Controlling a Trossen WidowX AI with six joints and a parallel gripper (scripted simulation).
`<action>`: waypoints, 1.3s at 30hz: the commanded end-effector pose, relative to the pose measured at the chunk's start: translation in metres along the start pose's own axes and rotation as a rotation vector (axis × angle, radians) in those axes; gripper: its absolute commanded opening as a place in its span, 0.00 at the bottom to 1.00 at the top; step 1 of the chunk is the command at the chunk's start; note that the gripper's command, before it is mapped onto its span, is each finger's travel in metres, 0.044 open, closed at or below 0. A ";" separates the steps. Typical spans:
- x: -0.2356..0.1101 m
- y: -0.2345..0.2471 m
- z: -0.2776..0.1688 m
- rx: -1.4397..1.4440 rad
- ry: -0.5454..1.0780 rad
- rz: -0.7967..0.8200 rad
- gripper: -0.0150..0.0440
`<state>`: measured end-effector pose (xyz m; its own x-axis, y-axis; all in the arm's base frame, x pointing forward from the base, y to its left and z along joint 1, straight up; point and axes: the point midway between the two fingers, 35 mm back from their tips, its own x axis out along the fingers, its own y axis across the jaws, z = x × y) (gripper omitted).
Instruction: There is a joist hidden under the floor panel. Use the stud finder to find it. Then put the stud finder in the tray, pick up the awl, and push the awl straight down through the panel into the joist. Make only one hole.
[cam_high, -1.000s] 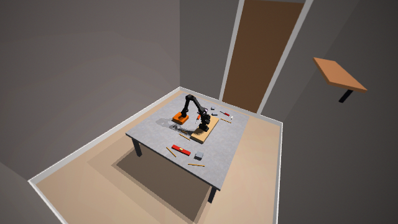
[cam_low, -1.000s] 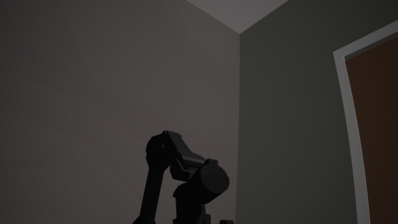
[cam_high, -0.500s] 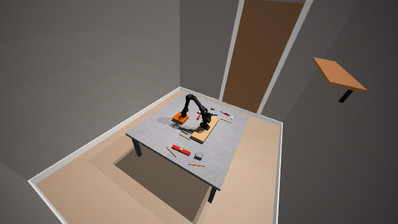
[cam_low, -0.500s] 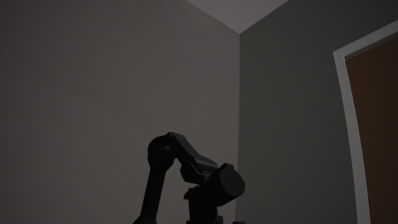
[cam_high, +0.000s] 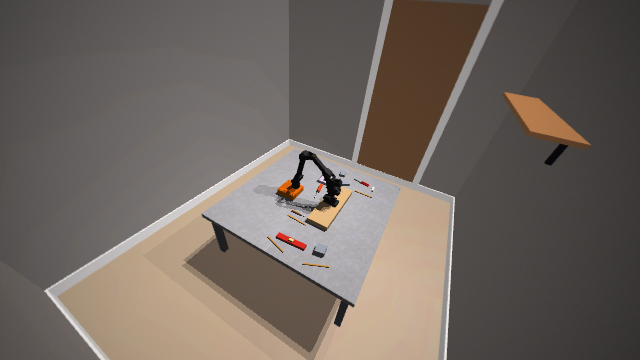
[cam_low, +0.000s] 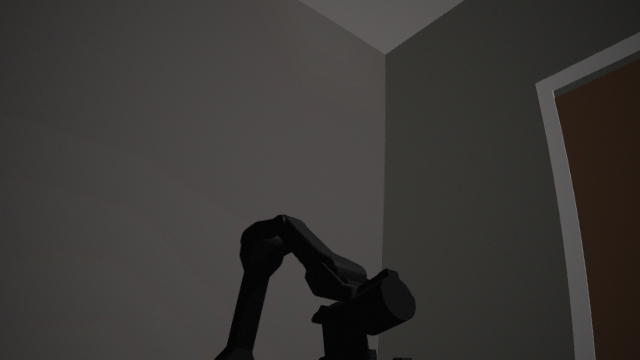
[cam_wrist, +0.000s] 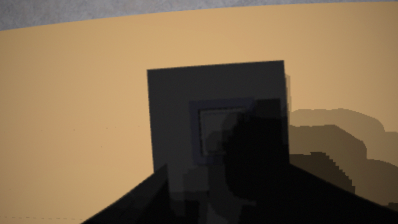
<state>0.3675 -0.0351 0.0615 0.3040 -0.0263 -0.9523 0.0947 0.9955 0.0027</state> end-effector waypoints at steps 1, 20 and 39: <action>0.000 0.009 -0.001 0.003 0.001 0.000 0.25; 0.000 0.049 -0.001 0.004 0.001 0.004 0.25; 0.000 0.089 0.000 0.005 0.001 0.008 0.25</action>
<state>0.3740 0.0462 0.0623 0.3057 -0.0178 -0.9520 0.0948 0.9954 0.0118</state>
